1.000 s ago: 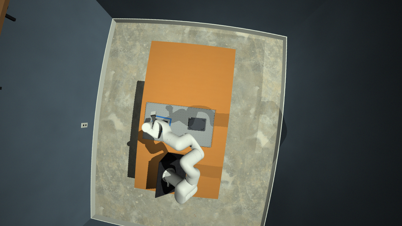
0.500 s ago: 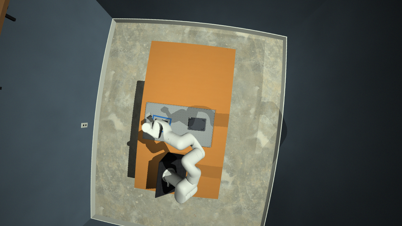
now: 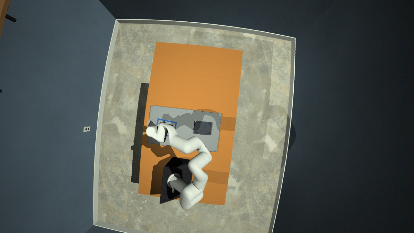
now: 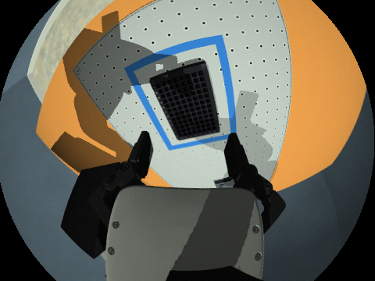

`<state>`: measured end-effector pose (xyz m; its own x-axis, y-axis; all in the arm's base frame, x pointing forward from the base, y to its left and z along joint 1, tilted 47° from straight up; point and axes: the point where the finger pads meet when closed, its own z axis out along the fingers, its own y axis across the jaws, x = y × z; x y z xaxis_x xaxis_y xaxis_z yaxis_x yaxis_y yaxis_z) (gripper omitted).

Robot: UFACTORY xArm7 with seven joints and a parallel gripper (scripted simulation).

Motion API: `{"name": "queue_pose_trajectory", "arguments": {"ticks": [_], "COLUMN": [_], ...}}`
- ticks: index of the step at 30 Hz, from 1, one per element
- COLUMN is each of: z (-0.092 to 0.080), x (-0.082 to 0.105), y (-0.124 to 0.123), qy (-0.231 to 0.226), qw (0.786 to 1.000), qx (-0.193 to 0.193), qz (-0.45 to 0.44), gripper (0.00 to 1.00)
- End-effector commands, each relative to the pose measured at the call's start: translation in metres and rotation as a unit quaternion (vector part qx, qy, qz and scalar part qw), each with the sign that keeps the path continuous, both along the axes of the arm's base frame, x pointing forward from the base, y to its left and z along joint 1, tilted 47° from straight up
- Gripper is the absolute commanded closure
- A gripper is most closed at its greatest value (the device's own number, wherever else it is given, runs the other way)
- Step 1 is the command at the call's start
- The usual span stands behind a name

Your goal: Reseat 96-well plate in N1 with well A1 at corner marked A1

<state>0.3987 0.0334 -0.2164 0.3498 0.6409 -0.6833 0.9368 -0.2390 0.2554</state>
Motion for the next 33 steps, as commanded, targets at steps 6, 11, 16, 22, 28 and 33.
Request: {"name": "queue_pose_trajectory", "arguments": {"ticks": [6, 11, 16, 22, 28, 33], "z": [0.001, 0.0, 0.0, -0.001, -0.007, -0.011], "x": [0.001, 0.001, 0.001, 0.001, 0.001, 0.001], "y": [0.003, 0.003, 0.003, 0.002, -0.006, -0.009], "qy": [0.109, 0.11, 0.11, 0.111, 0.111, 0.111], "qw": [0.989, 0.989, 0.989, 0.989, 0.989, 0.989], "qx": [0.002, 0.002, 0.002, 0.002, 0.002, 0.002], "qz": [0.097, 0.098, 0.098, 0.098, 0.098, 0.098], "gripper": [0.0, 0.0, 0.0, 0.0, 0.0, 0.0]}}
